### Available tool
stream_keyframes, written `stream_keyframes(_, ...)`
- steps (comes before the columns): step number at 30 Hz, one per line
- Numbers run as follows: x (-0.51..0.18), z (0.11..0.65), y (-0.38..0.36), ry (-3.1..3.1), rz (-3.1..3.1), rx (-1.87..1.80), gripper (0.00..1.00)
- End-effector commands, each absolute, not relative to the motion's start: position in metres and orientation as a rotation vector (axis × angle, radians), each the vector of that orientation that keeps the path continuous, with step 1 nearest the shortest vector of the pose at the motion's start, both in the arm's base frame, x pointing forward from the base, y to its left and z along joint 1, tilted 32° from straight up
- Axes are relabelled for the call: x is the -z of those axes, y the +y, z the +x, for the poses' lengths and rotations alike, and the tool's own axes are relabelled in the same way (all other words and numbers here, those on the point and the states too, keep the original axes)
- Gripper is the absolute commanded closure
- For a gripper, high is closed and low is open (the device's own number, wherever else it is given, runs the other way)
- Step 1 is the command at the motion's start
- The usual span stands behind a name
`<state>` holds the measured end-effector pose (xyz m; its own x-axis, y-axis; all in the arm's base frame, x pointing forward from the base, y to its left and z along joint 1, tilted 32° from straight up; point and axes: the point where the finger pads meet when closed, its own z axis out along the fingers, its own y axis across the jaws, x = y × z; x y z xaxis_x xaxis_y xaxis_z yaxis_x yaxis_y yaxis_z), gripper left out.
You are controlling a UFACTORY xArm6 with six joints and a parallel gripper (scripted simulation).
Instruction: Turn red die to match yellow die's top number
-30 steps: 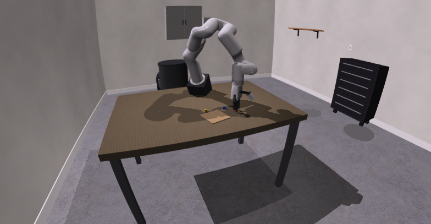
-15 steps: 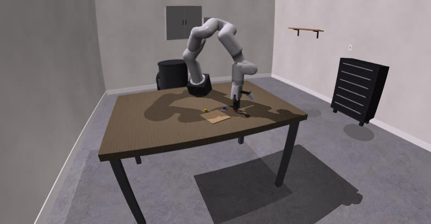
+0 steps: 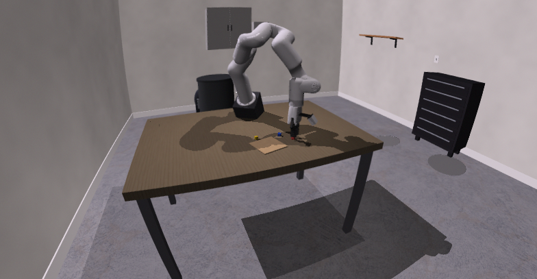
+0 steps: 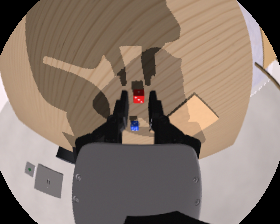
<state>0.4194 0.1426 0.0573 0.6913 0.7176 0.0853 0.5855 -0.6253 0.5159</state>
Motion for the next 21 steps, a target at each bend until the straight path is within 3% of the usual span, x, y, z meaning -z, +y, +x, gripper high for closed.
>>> stream_keyframes(1,-0.058,0.420,0.143,1.007,2.448,-0.396,0.69)
stream_keyframes(21,-0.046,0.426,0.139,1.007,2.448,-0.396,0.69)
